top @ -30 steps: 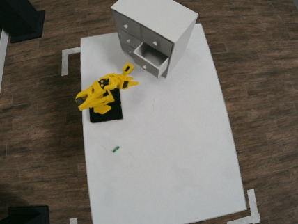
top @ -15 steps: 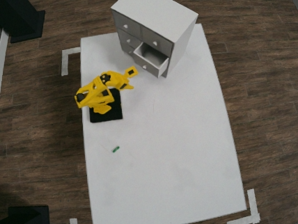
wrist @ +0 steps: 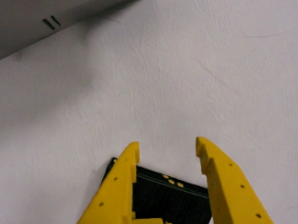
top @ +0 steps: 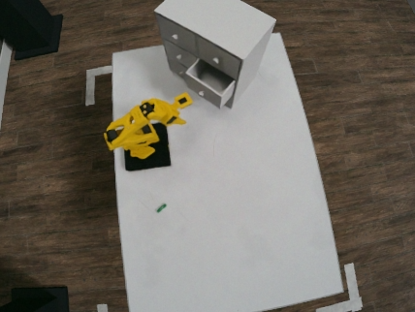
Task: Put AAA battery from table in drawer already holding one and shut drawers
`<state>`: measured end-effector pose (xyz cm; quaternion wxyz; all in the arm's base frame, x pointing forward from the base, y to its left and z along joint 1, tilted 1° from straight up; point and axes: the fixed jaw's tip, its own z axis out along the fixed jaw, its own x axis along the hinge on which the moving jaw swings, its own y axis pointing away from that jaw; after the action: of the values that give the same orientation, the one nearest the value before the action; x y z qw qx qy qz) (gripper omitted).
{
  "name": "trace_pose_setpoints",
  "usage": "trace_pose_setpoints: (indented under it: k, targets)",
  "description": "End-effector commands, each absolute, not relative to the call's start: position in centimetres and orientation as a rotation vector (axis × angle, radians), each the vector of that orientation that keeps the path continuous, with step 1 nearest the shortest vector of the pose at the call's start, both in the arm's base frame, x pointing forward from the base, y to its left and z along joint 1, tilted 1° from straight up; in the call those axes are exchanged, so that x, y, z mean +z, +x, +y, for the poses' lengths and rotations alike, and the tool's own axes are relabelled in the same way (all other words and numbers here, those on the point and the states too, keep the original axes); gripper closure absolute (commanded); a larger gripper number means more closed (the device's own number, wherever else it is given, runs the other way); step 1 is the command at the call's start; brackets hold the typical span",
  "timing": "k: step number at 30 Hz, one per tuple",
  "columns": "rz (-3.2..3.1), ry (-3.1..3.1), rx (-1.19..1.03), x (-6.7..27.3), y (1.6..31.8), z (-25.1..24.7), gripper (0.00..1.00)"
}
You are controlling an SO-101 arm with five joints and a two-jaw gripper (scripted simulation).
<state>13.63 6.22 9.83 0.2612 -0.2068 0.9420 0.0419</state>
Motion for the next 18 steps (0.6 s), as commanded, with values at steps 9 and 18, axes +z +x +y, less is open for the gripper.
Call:
trace_pose_setpoints:
  k: [9, 18]
  targets:
    - [2.494, -0.519, 0.13, 13.2, 14.9, 6.6, 0.79]
    - [2.416, -0.502, 0.148, 16.8, 16.2, 7.2, 0.79]
